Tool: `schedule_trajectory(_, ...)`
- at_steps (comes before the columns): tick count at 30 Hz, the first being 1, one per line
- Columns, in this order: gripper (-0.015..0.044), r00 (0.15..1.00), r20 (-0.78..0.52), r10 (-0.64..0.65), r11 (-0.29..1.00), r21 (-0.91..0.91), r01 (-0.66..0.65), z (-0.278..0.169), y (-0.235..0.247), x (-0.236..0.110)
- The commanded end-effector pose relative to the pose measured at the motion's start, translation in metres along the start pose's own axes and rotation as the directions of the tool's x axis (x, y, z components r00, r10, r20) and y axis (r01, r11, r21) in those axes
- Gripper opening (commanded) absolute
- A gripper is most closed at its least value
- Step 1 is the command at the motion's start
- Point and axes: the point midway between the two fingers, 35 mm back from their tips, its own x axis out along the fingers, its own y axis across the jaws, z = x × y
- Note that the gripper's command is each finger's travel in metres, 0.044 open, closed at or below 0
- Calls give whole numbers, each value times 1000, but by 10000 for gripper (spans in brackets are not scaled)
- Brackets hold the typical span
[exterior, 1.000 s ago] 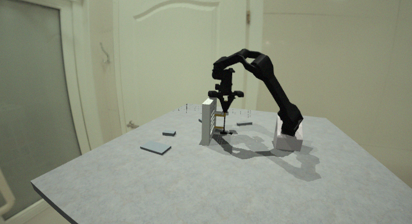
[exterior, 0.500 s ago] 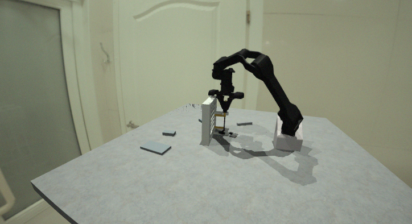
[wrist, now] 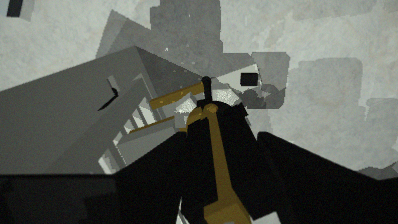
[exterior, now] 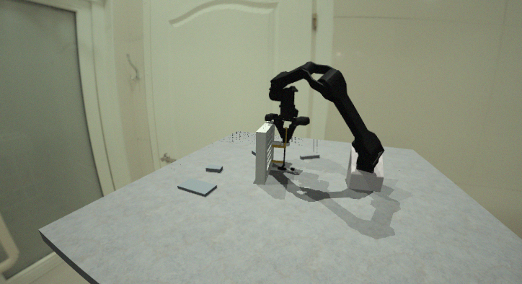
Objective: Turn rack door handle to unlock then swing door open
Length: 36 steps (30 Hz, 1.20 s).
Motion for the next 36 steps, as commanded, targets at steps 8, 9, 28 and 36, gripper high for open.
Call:
schedule_trajectory(8,282,1000,0,10,975,-222,-10,-1,3,0)
schedule_trajectory(9,282,1000,0,10,963,-270,-10,-1,3,0)
schedule_trajectory(28,282,1000,0,10,349,-937,-4,-1,3,0)
schedule_trajectory(36,282,1000,0,10,-40,-999,0,-1,3,0)
